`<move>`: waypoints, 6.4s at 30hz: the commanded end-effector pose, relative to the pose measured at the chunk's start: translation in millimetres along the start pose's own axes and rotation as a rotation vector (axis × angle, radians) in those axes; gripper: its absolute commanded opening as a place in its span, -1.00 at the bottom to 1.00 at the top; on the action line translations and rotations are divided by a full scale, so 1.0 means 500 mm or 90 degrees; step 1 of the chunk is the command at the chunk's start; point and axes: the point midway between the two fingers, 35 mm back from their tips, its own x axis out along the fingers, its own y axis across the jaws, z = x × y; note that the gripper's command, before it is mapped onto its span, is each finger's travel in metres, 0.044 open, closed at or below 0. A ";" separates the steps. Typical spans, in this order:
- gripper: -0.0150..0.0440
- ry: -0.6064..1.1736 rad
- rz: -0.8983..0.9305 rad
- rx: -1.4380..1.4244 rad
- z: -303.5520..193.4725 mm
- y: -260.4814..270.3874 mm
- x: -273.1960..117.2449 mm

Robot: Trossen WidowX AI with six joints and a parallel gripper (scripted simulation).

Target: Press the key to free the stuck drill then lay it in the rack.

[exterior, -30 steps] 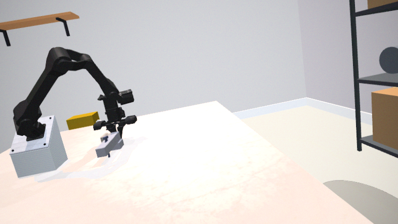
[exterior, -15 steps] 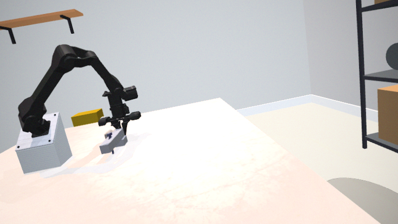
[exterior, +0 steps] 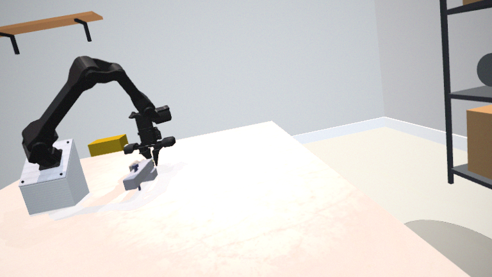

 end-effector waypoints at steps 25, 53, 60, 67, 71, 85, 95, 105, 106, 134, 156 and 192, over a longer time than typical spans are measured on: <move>1.00 -0.001 0.000 -0.001 0.009 -0.003 0.003; 1.00 -0.001 0.000 -0.001 -0.005 -0.007 0.009; 1.00 0.000 0.000 -0.001 -0.008 -0.007 0.011; 1.00 0.000 0.000 -0.001 -0.011 -0.006 0.012; 1.00 0.000 0.000 -0.001 -0.012 -0.006 0.012; 1.00 0.000 0.000 -0.001 -0.017 -0.003 0.013; 0.73 -0.003 0.000 0.002 -0.014 -0.006 0.012; -0.16 -0.003 0.000 0.002 -0.014 -0.006 0.012; -0.25 -0.003 0.000 0.002 -0.014 -0.006 0.012; -0.49 -0.001 0.000 -0.001 -0.013 0.002 0.004; -0.49 -0.001 0.000 -0.001 -0.009 0.002 0.003; -0.49 -0.003 0.000 -0.001 0.084 0.001 0.003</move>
